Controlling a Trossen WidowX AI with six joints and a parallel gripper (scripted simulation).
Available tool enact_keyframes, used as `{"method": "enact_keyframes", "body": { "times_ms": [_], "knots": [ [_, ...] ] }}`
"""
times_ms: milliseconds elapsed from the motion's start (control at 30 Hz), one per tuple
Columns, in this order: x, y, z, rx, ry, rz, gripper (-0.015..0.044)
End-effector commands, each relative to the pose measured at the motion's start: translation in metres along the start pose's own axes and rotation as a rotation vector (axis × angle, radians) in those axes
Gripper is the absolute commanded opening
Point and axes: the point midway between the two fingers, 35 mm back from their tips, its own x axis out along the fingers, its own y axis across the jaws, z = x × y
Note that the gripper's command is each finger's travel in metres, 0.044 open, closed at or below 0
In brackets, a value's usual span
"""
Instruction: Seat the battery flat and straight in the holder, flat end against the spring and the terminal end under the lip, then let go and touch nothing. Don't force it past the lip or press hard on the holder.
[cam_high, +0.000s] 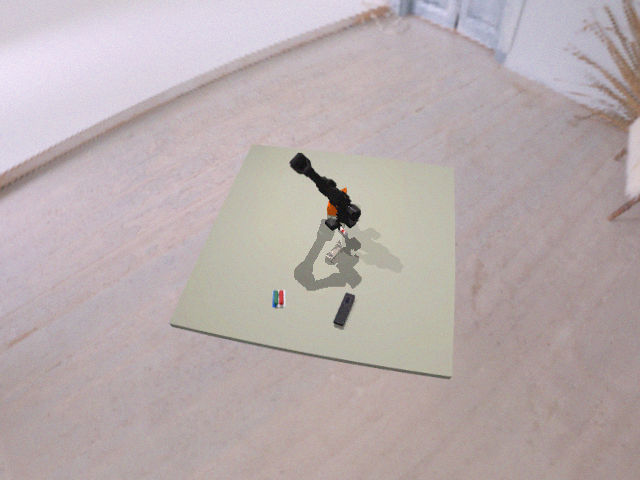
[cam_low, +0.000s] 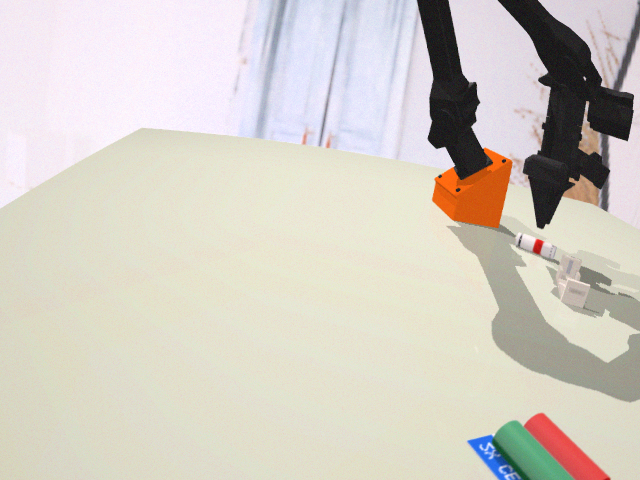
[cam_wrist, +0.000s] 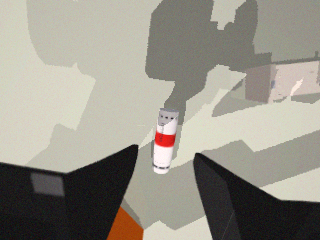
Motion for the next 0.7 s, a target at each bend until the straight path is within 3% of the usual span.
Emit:
{"method": "enact_keyframes", "body": {
  "times_ms": [0,667],
  "knots": [
    [0.007,0.0,-0.001,-0.007,0.01,-0.002,0.0223],
    [0.038,0.0,-0.003,-0.007,0.011,-0.004,0.0223]
  ]
}}
